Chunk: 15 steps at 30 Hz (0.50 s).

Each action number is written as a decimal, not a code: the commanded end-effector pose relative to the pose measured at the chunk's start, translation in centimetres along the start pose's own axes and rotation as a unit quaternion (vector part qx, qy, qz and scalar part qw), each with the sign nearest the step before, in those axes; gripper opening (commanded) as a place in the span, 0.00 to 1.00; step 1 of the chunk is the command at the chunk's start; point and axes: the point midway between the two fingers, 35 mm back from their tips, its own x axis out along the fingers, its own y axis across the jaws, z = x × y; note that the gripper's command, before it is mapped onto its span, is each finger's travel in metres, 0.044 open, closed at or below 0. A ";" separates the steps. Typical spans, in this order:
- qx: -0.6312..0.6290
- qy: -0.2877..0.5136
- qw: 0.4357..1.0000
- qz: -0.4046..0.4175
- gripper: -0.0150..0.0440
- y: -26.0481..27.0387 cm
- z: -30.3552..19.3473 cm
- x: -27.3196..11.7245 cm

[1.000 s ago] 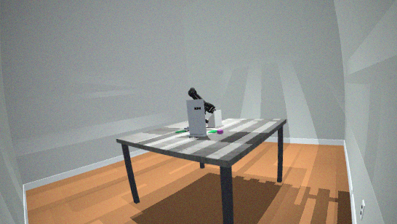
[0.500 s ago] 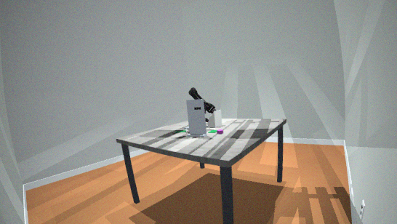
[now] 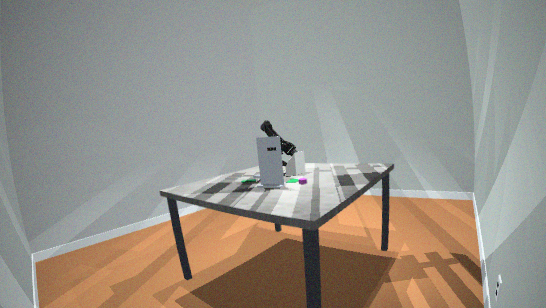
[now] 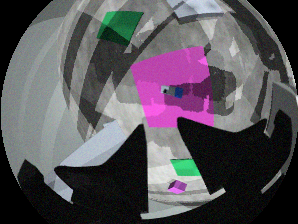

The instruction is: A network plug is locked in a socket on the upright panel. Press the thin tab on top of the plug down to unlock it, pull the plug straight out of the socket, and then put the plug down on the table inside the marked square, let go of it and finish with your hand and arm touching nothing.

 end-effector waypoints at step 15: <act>0.005 -0.002 1.000 0.004 0.52 1.1 0.1 -1.5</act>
